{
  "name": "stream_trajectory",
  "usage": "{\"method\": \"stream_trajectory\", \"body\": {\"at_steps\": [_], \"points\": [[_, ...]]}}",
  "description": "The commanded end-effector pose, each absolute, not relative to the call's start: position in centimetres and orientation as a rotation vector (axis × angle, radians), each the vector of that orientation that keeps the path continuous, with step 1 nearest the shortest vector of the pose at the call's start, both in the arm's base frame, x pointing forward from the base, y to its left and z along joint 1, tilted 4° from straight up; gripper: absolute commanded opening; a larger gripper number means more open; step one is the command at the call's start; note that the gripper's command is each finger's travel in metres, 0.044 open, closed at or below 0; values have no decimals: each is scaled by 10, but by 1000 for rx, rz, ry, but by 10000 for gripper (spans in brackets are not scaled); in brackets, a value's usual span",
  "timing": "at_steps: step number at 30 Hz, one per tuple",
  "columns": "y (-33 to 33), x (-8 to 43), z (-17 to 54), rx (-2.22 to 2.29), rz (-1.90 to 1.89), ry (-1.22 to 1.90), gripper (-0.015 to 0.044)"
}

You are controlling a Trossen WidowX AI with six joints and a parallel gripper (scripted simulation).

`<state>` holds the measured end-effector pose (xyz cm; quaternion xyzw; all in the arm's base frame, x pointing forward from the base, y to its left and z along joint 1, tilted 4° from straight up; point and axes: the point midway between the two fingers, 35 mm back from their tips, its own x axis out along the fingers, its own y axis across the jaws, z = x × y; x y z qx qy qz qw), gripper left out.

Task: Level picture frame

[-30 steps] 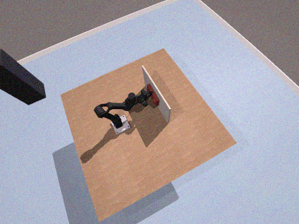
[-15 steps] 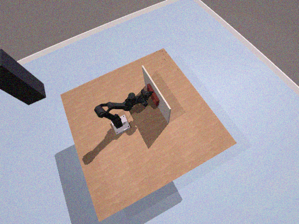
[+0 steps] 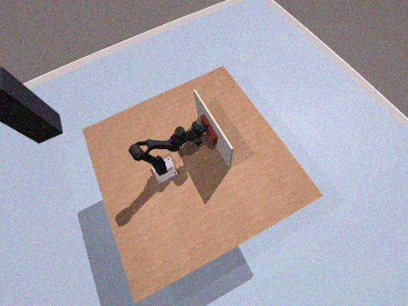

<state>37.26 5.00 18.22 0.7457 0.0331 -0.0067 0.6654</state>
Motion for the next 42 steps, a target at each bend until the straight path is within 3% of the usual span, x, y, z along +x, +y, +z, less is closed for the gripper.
{"method": "stream_trajectory", "body": {"at_steps": [1,20,30,35,42], "points": [[50,373,182,1652,-14,74,0],[50,373,182,1552,-11,73,0],[50,373,182,1573,-11,74,260],[51,368,184,1580,-12,74,260],[51,316,192,1652,-16,72,260]]}}
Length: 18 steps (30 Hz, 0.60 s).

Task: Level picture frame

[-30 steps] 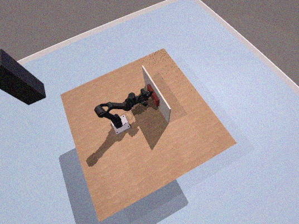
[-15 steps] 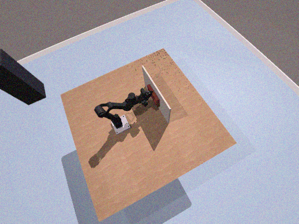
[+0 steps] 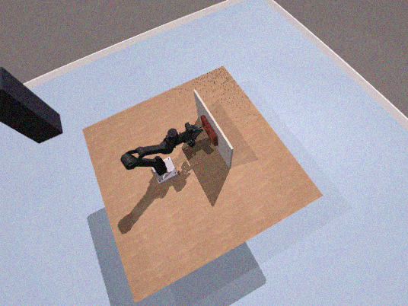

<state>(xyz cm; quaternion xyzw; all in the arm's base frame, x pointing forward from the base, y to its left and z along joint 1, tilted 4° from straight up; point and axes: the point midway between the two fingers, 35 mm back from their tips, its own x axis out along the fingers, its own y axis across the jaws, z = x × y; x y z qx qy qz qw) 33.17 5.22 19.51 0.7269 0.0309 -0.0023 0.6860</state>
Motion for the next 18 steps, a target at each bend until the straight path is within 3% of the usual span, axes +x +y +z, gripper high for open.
{"method": "stream_trajectory", "body": {"at_steps": [1,18], "points": [[51,308,192,1662,-16,72,260],[61,226,219,1717,-22,76,260]]}}
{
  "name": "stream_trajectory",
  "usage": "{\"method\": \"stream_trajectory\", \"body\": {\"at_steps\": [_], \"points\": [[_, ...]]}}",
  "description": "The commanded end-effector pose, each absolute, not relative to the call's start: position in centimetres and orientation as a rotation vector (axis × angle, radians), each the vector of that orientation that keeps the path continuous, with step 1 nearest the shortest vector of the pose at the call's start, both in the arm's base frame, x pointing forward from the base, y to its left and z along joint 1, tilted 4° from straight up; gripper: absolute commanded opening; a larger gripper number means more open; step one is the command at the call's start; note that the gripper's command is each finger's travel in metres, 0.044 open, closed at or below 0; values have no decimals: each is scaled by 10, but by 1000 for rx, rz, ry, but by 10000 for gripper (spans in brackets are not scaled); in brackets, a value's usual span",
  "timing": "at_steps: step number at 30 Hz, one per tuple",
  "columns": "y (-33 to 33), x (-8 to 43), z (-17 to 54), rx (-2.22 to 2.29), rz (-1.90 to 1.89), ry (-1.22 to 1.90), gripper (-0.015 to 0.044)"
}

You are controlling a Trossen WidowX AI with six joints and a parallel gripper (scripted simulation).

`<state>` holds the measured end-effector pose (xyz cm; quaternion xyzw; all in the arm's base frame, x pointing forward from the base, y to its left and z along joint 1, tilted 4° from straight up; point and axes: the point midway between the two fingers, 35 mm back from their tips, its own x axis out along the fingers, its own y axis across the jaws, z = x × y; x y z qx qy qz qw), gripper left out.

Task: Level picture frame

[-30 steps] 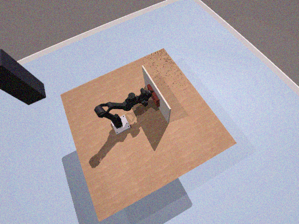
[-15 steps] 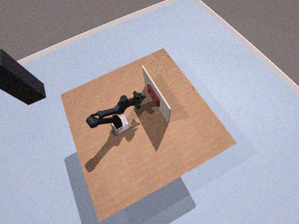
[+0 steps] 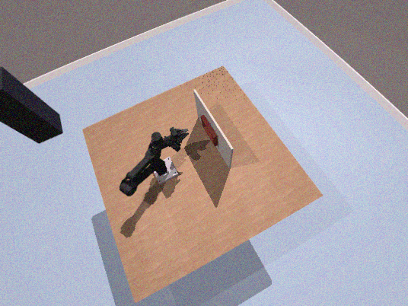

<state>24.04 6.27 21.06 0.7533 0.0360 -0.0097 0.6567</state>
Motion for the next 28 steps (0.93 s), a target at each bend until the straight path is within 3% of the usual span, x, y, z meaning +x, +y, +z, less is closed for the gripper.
{"method": "stream_trajectory", "body": {"at_steps": [1,7,28], "points": [[60,219,221,1718,-23,76,260],[43,182,228,1719,-26,76,260],[42,181,228,1719,-26,76,260]]}}
